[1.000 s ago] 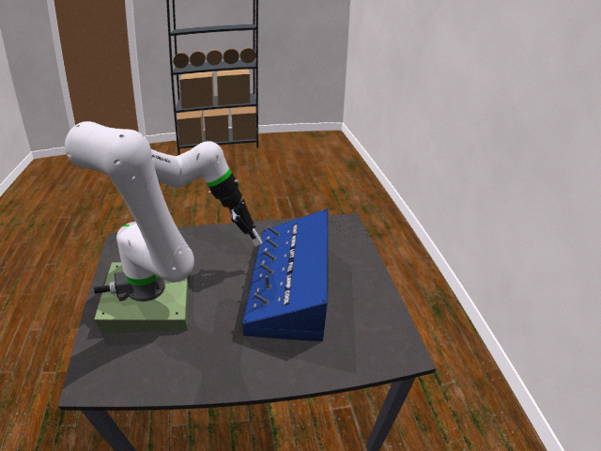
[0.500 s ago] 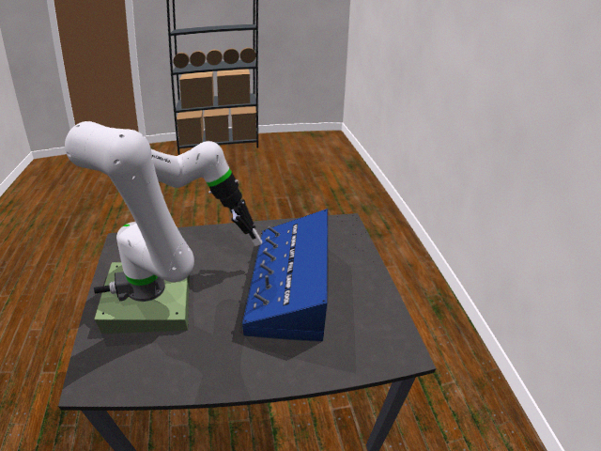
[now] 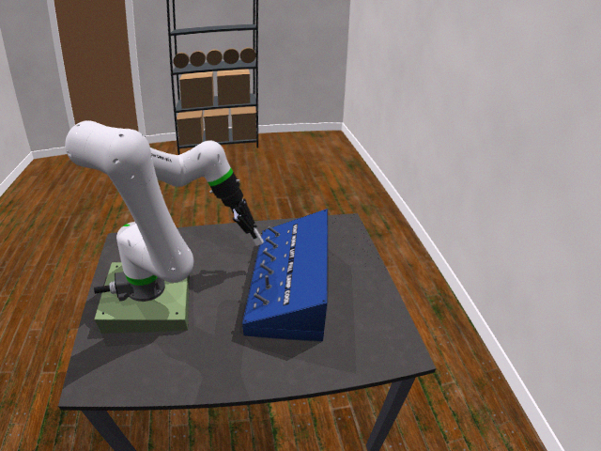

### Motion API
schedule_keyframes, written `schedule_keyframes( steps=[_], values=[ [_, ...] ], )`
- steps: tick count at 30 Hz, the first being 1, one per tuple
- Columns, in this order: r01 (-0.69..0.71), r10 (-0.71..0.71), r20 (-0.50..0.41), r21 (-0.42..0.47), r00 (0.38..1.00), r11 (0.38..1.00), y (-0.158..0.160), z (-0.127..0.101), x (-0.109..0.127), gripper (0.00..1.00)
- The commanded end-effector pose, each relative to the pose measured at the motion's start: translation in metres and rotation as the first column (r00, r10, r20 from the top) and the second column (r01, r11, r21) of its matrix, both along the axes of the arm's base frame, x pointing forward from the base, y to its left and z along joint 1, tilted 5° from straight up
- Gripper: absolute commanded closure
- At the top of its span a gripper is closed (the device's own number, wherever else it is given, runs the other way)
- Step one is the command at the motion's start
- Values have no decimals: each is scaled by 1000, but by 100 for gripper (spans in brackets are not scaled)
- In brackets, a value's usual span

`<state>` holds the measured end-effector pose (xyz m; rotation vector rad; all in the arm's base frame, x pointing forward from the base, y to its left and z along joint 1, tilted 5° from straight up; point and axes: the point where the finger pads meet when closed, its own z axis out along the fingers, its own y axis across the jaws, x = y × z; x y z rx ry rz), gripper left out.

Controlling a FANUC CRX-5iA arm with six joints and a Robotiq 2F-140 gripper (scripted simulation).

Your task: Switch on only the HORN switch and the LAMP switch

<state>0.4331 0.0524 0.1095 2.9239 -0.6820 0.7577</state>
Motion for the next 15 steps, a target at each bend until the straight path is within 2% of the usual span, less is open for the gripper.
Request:
schedule_keyframes(
  steps=[1,15],
  values=[
    [0,0,0,0,1000,1000,-1,1,2,100],
    [0,0,0,0,1000,1000,-5,6,10,100]
  ],
)
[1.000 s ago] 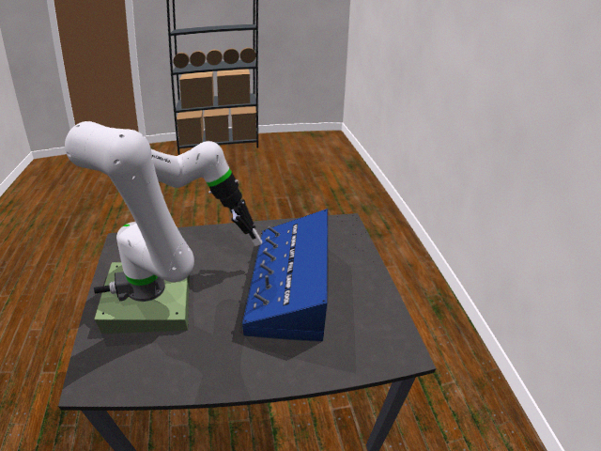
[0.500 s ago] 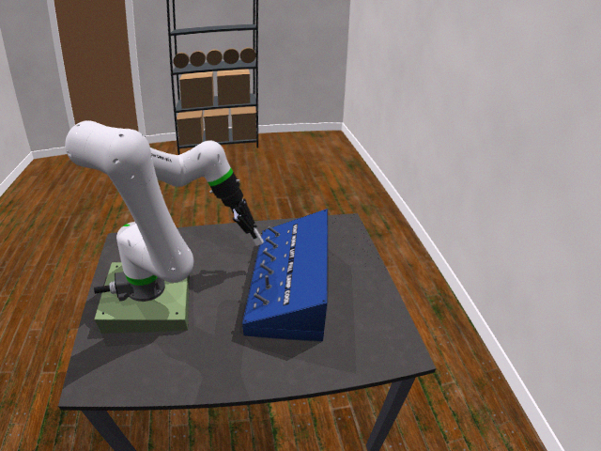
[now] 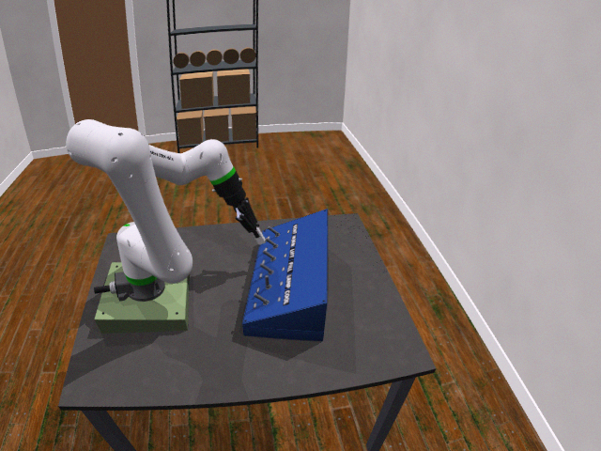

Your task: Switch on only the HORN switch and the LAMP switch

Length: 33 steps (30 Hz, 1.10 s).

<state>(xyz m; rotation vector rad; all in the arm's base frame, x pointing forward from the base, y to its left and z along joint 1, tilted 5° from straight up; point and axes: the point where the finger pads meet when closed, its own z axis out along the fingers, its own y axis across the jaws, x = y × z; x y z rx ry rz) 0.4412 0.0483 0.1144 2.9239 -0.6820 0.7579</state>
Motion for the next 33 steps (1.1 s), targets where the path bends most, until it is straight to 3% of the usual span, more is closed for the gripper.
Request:
schedule_keyframes(
  steps=[1,33],
  values=[
    [0,0,0,0,1000,1000,-1,2,3,100],
    [0,0,0,0,1000,1000,-9,10,17,100]
  ],
)
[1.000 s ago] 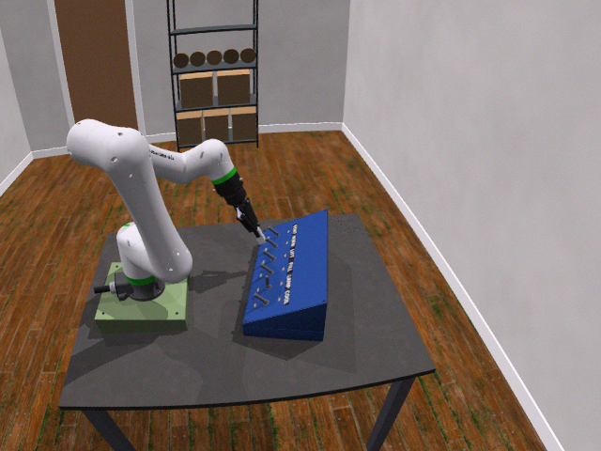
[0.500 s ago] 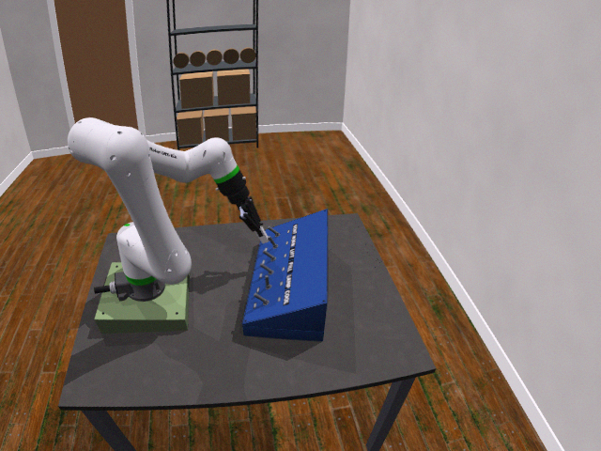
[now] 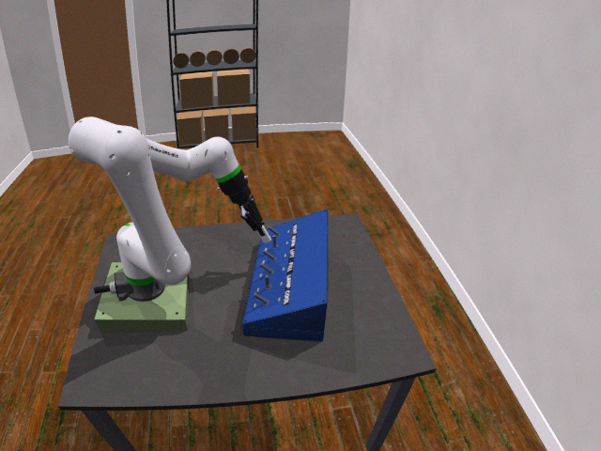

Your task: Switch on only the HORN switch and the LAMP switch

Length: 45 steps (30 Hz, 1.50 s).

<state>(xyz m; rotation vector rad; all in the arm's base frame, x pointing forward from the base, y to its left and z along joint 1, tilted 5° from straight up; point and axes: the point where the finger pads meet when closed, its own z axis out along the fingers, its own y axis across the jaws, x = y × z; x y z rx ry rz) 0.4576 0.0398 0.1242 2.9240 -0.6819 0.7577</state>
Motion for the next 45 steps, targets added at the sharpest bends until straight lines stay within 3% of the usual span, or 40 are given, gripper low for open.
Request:
schedule_keyframes(
  steps=[1,37,45],
  values=[
    [0,0,0,0,1000,1000,0,1,1,100],
    [0,0,0,0,1000,1000,5,-5,-9,100],
    [0,0,0,0,1000,1000,6,3,-13,100]
  ],
)
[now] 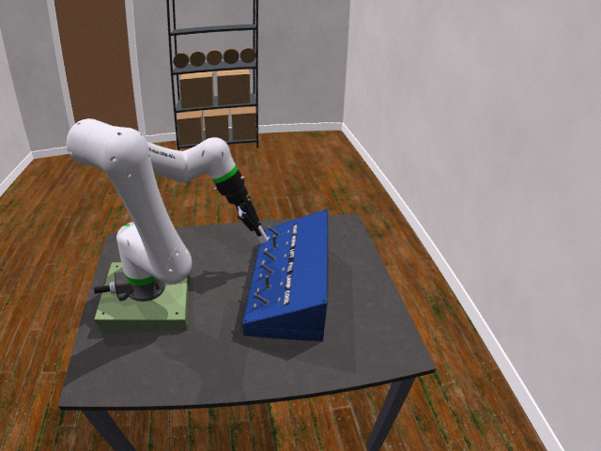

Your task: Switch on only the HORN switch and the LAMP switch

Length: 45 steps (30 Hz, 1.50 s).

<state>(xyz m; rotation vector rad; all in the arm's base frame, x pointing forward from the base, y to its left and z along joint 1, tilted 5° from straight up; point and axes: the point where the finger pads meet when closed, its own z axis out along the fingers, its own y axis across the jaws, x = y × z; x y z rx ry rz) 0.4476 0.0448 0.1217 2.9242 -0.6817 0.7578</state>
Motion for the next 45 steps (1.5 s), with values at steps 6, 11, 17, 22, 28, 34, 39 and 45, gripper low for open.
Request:
schedule_keyframes(
  steps=[6,11,17,22,28,34,39,45],
  values=[
    [0,0,0,0,1000,1000,5,31,-16,100],
    [0,0,0,0,1000,1000,10,59,-30,100],
    [0,0,0,0,1000,1000,13,77,-39,100],
    [0,0,0,0,1000,1000,15,87,-45,100],
    [0,0,0,0,1000,1000,15,88,-45,0],
    [0,0,0,0,1000,1000,15,88,-45,0],
    [0,0,0,0,1000,1000,15,88,-45,0],
    [0,0,0,0,1000,1000,15,88,-45,0]
  ],
)
